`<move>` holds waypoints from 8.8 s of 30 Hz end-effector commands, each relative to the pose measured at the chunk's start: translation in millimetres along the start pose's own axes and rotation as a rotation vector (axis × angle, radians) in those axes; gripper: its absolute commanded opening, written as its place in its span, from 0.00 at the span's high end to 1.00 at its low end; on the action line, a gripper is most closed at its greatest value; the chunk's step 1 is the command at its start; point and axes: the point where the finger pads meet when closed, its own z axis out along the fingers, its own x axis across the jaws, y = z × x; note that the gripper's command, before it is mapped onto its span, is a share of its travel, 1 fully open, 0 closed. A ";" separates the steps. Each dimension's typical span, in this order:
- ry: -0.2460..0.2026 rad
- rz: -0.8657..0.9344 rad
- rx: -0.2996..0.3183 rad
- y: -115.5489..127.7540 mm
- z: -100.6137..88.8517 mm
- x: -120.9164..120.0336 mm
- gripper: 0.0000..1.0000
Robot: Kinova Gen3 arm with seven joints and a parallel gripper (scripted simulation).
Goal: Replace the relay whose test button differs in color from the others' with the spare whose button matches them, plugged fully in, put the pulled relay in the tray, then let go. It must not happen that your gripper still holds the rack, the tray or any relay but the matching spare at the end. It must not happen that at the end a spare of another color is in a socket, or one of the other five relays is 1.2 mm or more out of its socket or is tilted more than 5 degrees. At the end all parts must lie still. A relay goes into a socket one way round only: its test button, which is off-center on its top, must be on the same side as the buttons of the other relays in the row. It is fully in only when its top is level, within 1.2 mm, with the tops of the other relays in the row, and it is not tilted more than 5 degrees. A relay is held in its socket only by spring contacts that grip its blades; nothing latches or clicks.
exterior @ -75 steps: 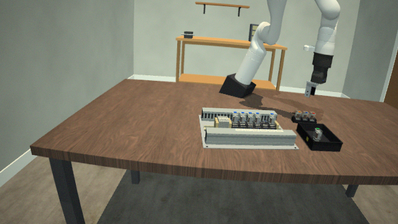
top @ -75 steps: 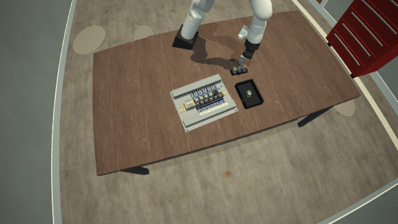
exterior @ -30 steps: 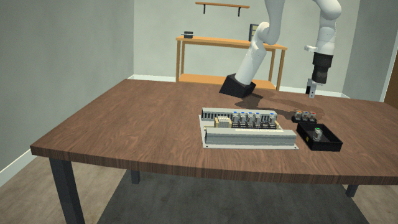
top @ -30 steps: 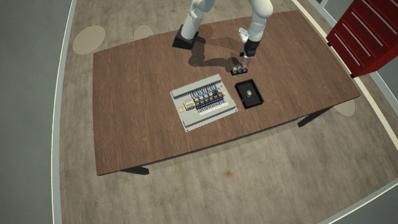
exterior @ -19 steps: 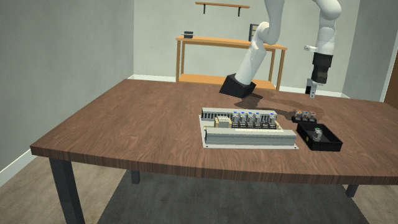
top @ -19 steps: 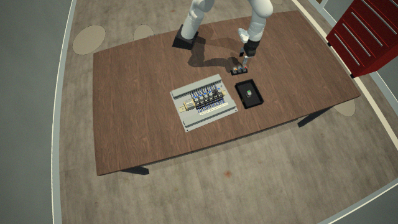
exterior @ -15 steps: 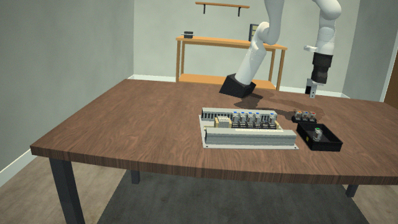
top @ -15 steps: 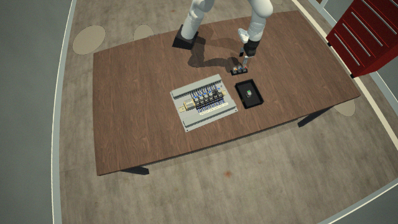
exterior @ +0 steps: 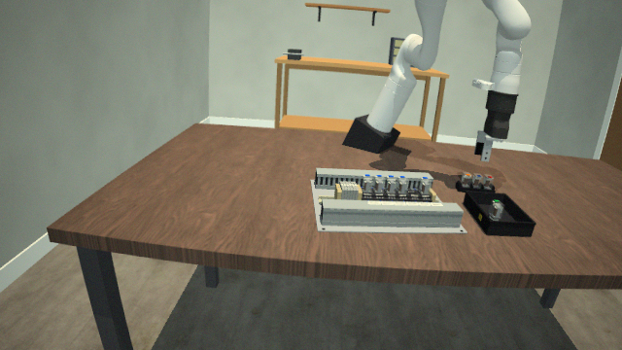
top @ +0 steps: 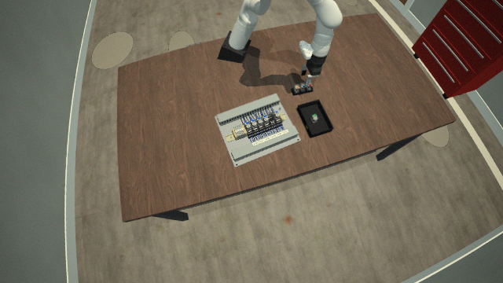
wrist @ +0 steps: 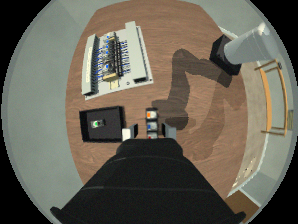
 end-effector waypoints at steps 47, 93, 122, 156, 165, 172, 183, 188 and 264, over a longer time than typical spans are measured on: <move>0.007 -0.013 -0.001 7.8 52.4 7.9 0.00; 0.009 -0.017 -0.002 5.1 44.6 5.4 0.00; 0.008 -0.016 -0.001 4.6 52.0 5.0 0.00; 0.008 -0.016 -0.001 3.3 66.7 3.7 0.00; 0.007 -0.014 -0.001 3.2 72.3 3.6 0.00; 0.008 -0.016 -0.001 4.1 77.7 4.7 0.00; 0.007 -0.014 -0.001 4.7 82.1 5.3 0.00; 0.008 -0.015 -0.001 6.0 85.1 6.8 0.00; 0.008 -0.016 -0.002 4.6 80.5 5.3 1.00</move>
